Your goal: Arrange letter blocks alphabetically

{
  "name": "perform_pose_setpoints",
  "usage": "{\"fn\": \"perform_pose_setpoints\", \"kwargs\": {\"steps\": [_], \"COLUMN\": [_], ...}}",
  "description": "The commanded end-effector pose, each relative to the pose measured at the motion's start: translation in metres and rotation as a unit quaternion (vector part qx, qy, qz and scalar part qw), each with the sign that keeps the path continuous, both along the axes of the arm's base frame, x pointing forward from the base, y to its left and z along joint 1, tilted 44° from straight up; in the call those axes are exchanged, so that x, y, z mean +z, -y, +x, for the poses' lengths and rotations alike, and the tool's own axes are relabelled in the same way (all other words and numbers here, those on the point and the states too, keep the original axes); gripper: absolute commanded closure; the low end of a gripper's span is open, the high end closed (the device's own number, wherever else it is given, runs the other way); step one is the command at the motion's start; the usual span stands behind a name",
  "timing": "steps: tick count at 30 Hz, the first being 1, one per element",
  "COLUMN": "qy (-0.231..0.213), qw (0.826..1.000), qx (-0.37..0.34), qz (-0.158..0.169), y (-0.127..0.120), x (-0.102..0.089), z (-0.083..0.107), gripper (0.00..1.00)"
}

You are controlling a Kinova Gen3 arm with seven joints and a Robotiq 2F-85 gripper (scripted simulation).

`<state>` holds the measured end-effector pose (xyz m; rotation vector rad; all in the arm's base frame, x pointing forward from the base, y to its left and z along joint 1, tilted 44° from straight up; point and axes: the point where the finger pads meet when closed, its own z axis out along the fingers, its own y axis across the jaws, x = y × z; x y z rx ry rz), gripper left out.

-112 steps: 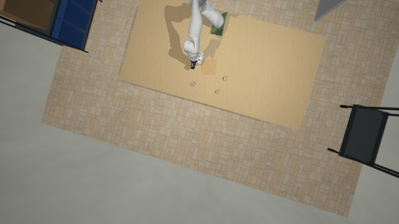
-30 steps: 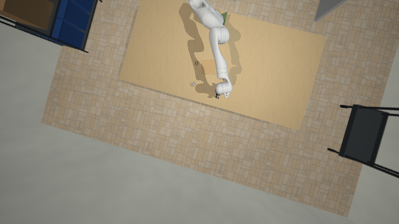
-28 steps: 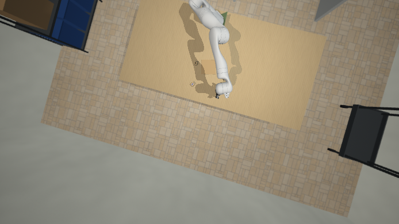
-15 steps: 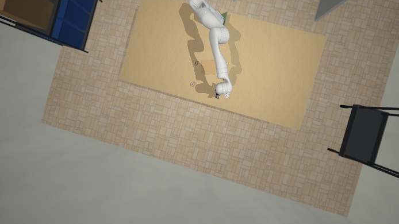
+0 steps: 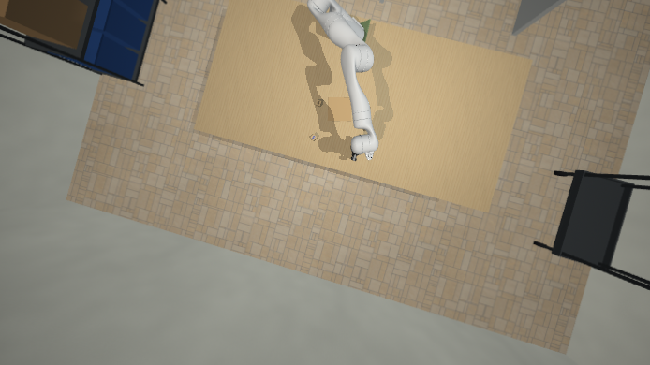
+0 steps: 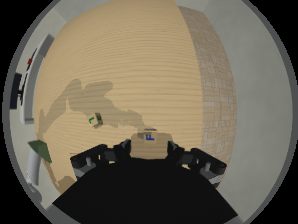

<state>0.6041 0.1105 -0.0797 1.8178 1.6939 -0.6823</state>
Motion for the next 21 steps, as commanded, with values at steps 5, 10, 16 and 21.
{"fn": "perform_pose_setpoints", "kwargs": {"steps": [5, 10, 16, 21], "qy": [0.0, 0.0, 0.0, 0.0], "qw": [1.0, 1.0, 1.0, 1.0], "qx": [0.0, 0.0, 0.0, 0.0], "qz": [0.0, 0.0, 0.0, 0.0], "y": [0.005, 0.01, 0.015, 0.02], "x": [-0.005, -0.011, -0.015, -0.021], "z": [0.0, 0.0, 0.001, 0.001], "gripper": [0.33, 0.33, 0.33, 0.33]}}
